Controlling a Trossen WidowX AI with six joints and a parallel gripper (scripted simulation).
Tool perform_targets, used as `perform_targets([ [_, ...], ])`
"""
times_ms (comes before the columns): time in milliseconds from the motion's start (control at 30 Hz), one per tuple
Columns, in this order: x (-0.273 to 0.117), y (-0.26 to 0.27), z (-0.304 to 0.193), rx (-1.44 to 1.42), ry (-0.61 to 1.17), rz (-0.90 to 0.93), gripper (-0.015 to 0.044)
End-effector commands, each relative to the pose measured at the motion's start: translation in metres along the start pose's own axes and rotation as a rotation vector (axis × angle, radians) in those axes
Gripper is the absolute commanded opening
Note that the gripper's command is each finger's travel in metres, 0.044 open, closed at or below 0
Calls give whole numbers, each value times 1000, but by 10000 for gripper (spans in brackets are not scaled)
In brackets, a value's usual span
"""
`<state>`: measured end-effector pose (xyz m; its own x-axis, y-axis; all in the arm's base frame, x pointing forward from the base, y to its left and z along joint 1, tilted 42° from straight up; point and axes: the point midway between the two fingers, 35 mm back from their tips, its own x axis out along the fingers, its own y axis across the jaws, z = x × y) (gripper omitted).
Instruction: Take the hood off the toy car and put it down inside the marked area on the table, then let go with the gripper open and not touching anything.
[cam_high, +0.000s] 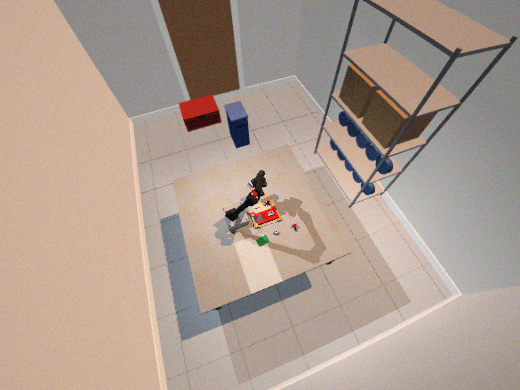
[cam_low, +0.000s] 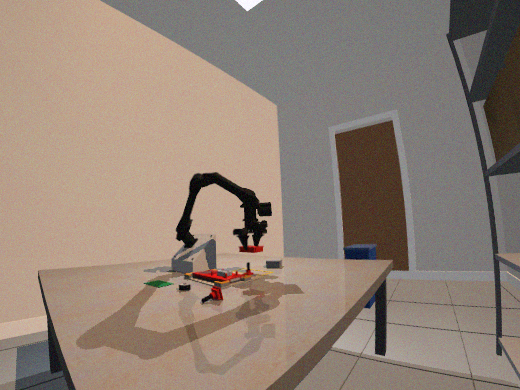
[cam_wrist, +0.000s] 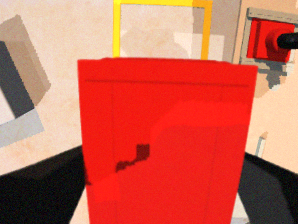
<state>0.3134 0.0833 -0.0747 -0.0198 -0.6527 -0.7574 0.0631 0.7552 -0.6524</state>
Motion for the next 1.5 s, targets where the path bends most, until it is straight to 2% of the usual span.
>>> perform_targets([
  [0,2,1,0,6,2,4,0],
  [1467,27,2,2,5,1,4,0],
])
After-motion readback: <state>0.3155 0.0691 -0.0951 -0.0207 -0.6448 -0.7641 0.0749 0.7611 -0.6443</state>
